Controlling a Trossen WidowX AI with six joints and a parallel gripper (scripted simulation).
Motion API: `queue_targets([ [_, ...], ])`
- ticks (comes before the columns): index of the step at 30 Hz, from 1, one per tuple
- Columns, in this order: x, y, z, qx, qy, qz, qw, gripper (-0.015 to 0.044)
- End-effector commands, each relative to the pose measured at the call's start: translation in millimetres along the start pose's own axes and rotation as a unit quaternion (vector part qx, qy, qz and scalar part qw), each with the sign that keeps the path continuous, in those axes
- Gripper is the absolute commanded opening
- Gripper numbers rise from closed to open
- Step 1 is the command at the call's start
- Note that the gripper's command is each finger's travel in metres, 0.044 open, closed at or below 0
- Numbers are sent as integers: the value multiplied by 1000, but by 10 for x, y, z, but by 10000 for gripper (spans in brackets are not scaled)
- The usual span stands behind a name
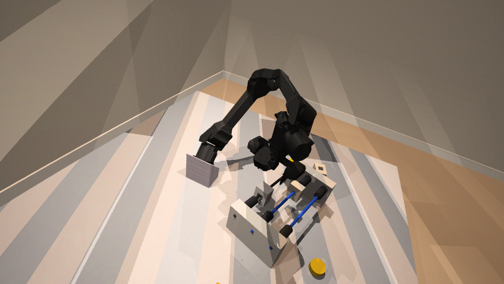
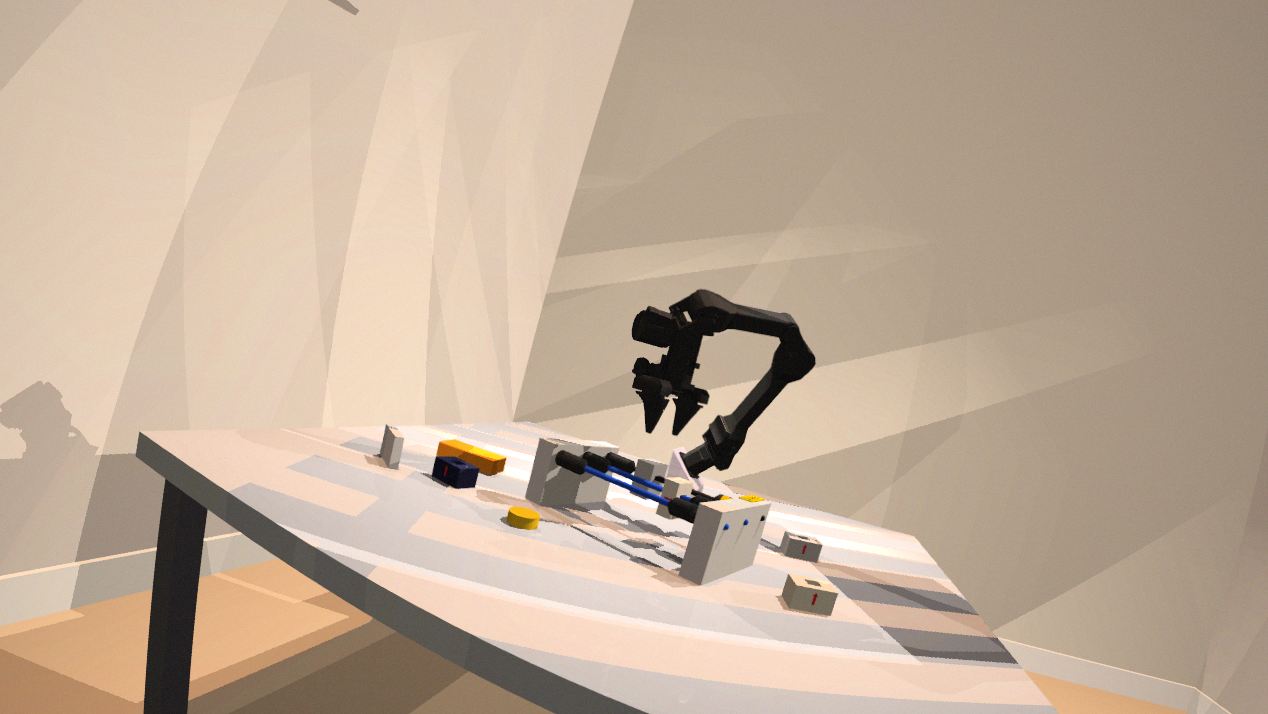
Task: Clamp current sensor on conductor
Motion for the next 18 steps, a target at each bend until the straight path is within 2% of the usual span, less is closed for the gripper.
queue_targets([
  [1,-4,6,4,-3,3,0,1000,440],
  [10,-11,-8,-16,-5,2,-1,1000,440],
  [18,-535,-291,-584,-229,93,15,969,440],
])
Point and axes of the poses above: the point midway between the two fingers, 35 mm back from their tips, its own y axis back along the fingers, its own x axis across the jaws, z = x × y, the point moved 3 cm from there along y, back along the fingers, and after that the axes turned 15 degrees about -y, right-handed, at the moved point
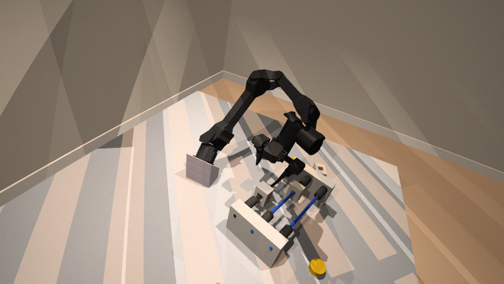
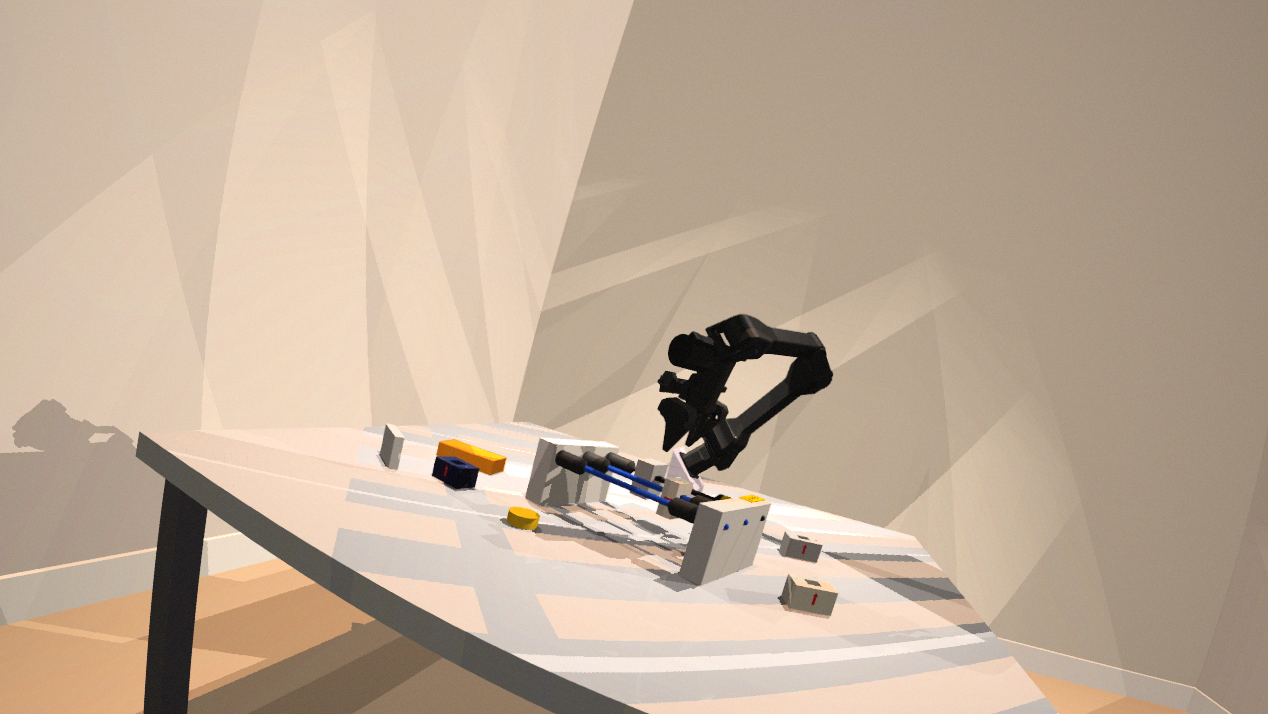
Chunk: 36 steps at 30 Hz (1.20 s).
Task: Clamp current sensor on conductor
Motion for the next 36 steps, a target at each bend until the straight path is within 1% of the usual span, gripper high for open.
queue_targets([
  [1,-284,-22,-326,-119,49,38,991,440],
  [5,-559,-47,-562,-212,95,99,968,440],
  [8,-763,-46,-699,-262,128,160,943,440],
  [12,-1013,-23,-830,-297,167,251,906,440],
  [14,-1055,-16,-849,-300,173,268,899,440],
  [17,-1055,-16,-849,-300,173,268,899,440],
  [18,-999,-31,-841,-292,169,239,910,440],
  [32,-999,-31,-841,-292,169,239,910,440],
  [34,-956,-36,-820,-288,163,223,917,440],
  [36,-835,-45,-756,-272,144,180,934,440],
])
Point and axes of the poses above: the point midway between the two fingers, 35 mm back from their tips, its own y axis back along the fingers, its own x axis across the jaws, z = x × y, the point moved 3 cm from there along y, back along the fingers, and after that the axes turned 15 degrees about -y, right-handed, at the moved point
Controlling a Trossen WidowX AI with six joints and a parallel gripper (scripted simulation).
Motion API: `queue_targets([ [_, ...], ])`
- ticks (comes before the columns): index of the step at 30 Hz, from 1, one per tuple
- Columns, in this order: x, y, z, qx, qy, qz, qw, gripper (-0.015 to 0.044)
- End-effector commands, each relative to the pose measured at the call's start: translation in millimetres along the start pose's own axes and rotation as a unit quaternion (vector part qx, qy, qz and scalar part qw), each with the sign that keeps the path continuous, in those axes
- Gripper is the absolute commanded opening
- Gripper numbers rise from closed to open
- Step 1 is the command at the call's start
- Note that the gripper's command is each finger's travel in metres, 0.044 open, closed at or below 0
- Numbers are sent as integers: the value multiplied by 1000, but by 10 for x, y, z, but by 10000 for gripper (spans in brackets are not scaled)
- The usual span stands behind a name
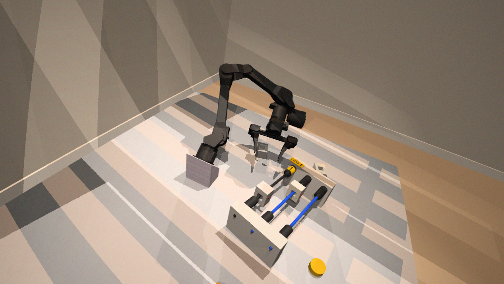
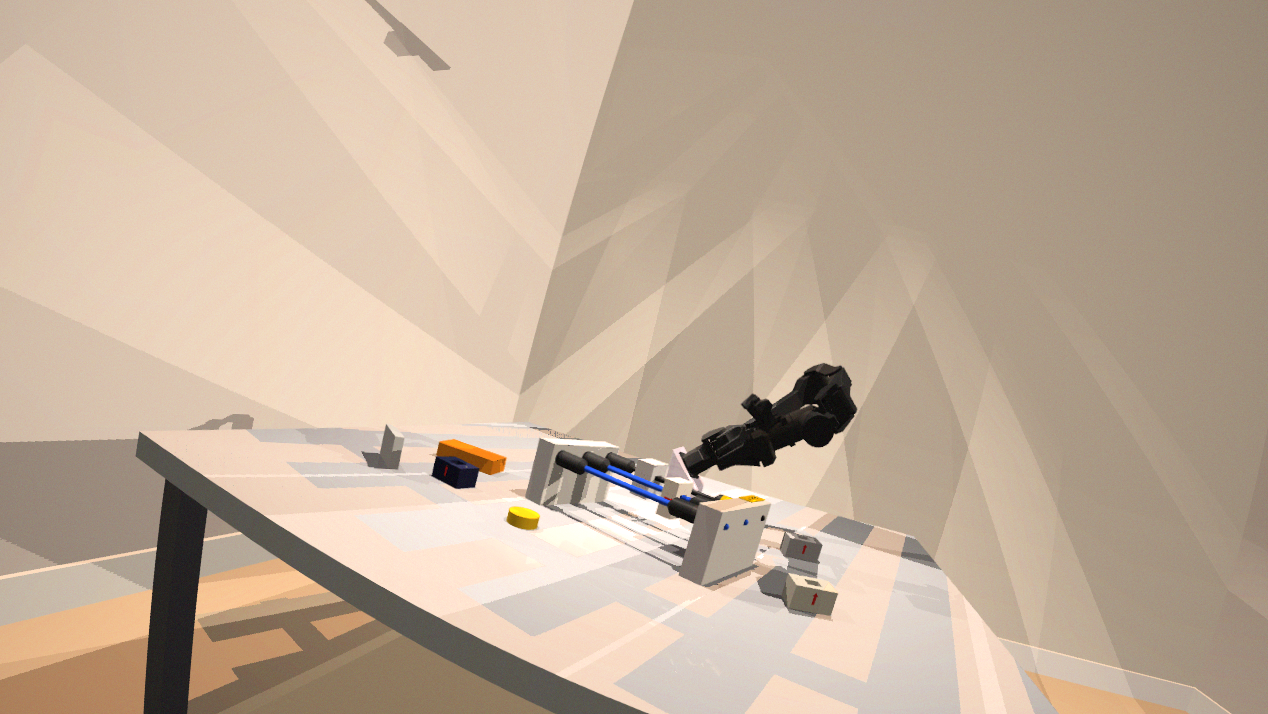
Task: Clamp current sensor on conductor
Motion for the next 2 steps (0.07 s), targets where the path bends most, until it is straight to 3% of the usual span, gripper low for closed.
queue_targets([
  [1,120,-157,104,35,-18,-69,997,440],
  [2,24,-25,19,7,-3,-13,1000,440],
])
Point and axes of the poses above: the point midway between the two fingers, 35 mm back from their tips, its own y axis back along the fingers, its own x axis across the jaws, z = x × y, the point moved 3 cm from there along y, back along the fingers, and after that the axes turned 15 degrees about -y, right-handed, at the moved point
